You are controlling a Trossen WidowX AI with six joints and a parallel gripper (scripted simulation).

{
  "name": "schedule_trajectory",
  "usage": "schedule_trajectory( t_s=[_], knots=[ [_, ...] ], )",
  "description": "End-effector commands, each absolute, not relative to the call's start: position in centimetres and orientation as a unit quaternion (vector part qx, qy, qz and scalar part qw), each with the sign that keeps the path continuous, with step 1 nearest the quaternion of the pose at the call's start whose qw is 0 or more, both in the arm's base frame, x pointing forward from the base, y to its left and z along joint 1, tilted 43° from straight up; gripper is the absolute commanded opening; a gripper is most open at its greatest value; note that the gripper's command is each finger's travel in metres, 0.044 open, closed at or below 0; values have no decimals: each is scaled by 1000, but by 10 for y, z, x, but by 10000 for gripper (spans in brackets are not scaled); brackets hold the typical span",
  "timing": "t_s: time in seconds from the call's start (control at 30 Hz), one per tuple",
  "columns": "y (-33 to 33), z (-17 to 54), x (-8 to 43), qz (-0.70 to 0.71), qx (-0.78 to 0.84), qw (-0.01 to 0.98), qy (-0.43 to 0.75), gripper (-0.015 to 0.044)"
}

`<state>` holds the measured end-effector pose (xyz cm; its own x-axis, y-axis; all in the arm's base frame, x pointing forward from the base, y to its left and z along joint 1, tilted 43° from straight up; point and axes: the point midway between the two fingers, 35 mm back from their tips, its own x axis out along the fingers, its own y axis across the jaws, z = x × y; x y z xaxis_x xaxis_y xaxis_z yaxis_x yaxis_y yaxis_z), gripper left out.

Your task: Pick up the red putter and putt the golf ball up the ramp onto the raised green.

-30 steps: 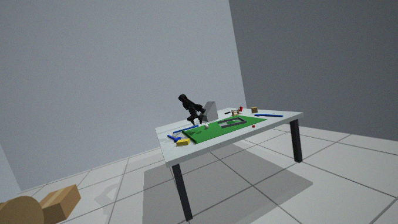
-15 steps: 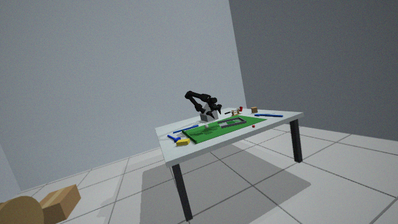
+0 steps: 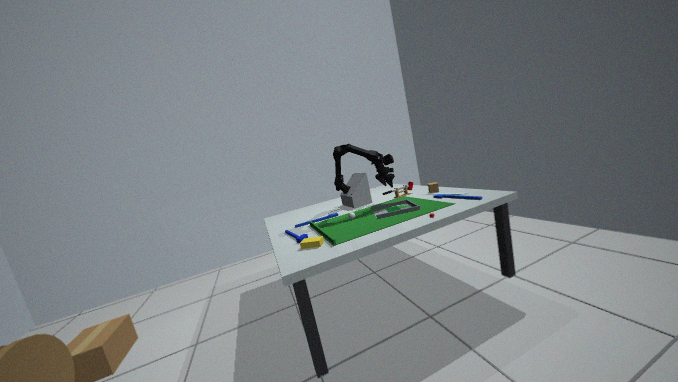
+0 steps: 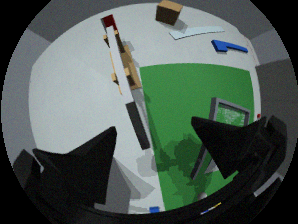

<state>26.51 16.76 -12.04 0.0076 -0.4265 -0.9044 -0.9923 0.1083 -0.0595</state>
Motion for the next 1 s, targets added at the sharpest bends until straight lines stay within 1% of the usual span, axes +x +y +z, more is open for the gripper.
schedule_trajectory(
  t_s=[0.0, 0.17, 0.63, 0.97],
  knots=[
    [179, -141, 235, 401, -616, 342, 586, 440],
    [180, -141, 237, 401, -616, 342, 586, 440],
    [150, -175, 238, 400, -617, 342, 586, 440],
    [144, -182, 239, 400, -617, 342, 586, 440]
  ],
)
